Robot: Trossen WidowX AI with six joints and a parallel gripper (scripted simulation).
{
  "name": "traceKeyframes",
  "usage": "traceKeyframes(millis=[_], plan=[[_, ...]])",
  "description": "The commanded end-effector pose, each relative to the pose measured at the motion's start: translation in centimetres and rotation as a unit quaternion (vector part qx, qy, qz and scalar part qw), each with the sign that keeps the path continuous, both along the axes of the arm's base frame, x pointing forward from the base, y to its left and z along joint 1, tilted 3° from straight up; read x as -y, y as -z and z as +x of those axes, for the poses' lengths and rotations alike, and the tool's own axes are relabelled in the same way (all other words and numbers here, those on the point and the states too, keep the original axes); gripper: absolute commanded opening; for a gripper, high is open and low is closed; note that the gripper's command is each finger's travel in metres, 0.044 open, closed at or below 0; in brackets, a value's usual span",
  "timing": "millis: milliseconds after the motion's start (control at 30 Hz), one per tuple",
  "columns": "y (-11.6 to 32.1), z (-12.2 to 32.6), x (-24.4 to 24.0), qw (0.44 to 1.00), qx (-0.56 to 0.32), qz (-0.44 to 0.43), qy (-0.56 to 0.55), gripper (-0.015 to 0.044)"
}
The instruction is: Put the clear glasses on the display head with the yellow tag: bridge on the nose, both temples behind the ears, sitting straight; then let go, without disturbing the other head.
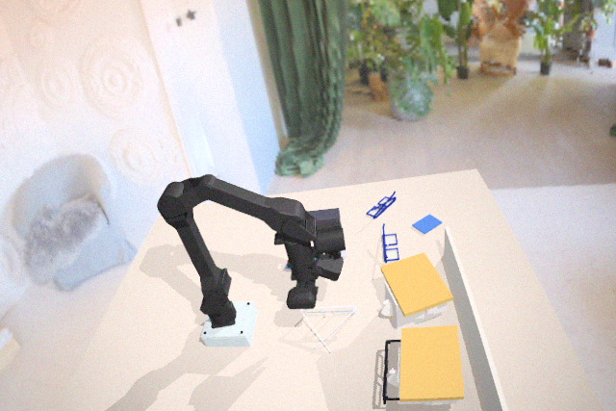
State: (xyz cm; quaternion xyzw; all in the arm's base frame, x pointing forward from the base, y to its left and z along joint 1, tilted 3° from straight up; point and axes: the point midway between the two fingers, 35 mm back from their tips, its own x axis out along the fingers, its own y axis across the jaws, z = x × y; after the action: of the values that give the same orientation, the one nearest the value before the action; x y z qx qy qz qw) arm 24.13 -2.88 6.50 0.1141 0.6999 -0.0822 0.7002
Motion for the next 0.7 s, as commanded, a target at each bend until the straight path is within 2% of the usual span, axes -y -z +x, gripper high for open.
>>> traceKeyframes(millis=[0, 667], plan=[[-0.1, -0.1, 0.1, 1.0, 0.002, -0.002, -0.001, 0.012], [2.3, 0.2, -0.2, 1.0, 0.002, -0.001, -0.001, 0.012]])
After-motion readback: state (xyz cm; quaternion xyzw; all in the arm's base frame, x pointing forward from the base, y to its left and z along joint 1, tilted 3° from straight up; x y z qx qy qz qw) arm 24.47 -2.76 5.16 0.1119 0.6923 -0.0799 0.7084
